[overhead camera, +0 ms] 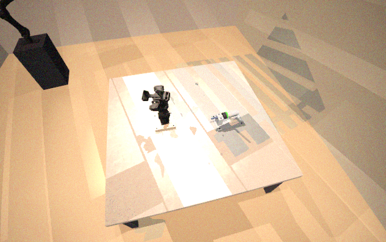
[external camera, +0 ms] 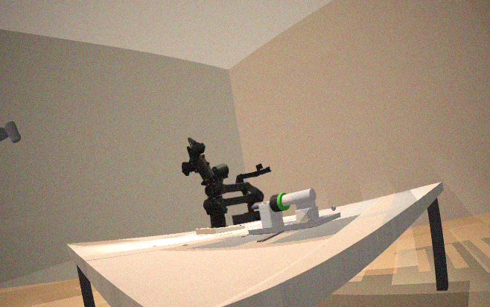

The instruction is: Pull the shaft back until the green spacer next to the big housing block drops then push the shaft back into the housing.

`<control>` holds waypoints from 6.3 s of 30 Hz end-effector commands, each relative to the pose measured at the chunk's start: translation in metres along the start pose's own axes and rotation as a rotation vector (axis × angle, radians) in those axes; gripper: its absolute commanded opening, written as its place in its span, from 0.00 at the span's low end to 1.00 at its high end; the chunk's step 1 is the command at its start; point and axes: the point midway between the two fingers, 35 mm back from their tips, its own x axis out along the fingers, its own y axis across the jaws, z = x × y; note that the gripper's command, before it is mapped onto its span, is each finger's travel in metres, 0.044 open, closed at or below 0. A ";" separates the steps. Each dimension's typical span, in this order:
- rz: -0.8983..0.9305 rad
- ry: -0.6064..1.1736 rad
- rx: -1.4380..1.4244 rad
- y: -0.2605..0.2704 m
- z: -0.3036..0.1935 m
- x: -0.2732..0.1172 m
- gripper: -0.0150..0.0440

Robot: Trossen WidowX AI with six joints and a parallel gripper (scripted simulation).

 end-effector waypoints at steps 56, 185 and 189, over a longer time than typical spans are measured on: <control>-1.195 2.258 -0.728 -0.283 0.027 -0.359 1.00; -1.193 2.255 -0.728 -0.320 0.014 -0.403 1.00; -1.193 2.255 -0.728 -0.320 0.014 -0.403 1.00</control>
